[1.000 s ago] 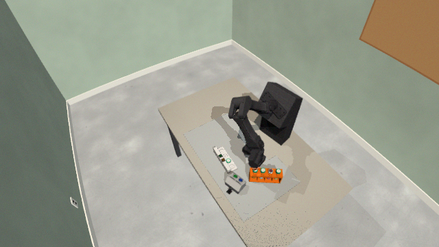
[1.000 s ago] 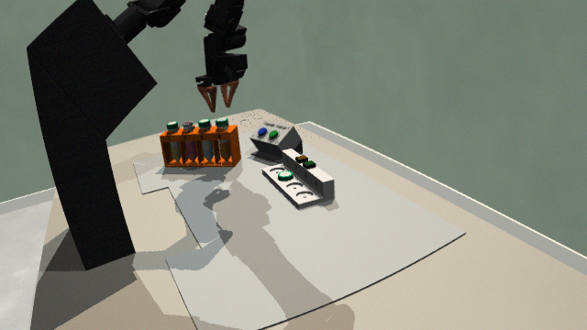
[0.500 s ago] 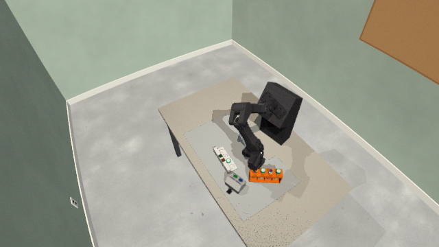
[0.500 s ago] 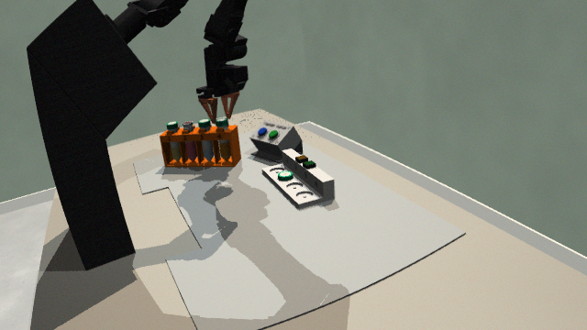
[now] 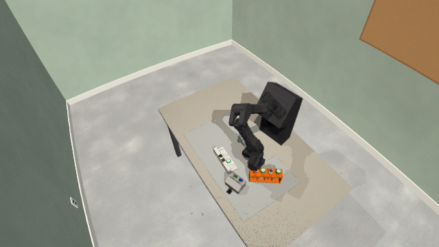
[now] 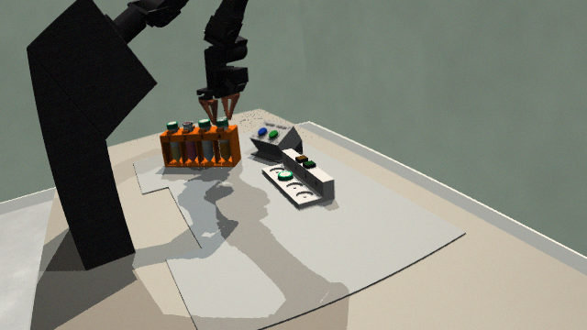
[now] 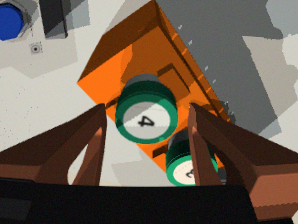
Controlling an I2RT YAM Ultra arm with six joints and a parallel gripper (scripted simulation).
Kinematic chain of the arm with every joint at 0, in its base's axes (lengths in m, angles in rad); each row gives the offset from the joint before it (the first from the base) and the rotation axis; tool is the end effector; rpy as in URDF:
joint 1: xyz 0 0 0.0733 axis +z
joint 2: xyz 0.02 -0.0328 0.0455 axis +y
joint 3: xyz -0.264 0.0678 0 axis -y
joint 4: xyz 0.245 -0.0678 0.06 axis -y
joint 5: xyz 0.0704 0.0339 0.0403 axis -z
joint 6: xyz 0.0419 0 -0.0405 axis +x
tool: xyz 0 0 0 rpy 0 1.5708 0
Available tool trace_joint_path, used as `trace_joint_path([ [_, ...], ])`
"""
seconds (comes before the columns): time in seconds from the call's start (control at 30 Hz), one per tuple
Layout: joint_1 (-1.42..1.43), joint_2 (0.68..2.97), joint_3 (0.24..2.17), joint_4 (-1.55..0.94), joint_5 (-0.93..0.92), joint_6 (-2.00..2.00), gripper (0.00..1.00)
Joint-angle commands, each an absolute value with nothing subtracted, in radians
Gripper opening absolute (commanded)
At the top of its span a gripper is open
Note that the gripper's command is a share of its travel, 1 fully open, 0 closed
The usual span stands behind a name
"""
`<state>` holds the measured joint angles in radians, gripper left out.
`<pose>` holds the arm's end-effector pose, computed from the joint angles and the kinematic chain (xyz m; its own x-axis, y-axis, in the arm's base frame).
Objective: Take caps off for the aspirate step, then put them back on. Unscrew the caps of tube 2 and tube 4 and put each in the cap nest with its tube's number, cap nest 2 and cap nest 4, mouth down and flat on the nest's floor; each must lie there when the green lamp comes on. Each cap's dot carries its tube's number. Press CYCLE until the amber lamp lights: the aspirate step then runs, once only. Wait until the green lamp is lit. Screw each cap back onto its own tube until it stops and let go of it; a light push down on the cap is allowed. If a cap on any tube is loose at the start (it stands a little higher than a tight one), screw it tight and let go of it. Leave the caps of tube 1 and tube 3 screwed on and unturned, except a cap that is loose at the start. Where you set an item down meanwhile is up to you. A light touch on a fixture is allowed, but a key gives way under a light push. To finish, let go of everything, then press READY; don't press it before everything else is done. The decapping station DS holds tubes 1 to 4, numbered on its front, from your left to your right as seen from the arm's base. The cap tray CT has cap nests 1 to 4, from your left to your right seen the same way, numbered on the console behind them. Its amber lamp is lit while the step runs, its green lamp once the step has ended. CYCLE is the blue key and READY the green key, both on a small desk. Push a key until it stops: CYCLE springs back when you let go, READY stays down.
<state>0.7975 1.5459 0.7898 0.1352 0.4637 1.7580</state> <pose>0.2365 0.2170 0.1954 -0.3036 0.9471 -0.1043 0.4711 0.2443 0.8476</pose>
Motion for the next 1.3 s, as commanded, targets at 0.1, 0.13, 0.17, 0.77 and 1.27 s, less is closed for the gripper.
trace_joint_path([
  [0.1, 0.797, 1.550, 0.795, 0.142, 0.461, 1.755, 0.49],
  [0.13, 0.796, 1.552, 0.796, 0.144, 0.461, 1.755, 0.49],
  [0.17, 0.796, 1.554, 0.797, 0.145, 0.460, 1.754, 0.49],
  [0.77, 0.792, 1.564, 0.801, 0.153, 0.457, 1.752, 0.00],
  [1.27, 0.792, 1.563, 0.800, 0.152, 0.458, 1.252, 0.00],
])
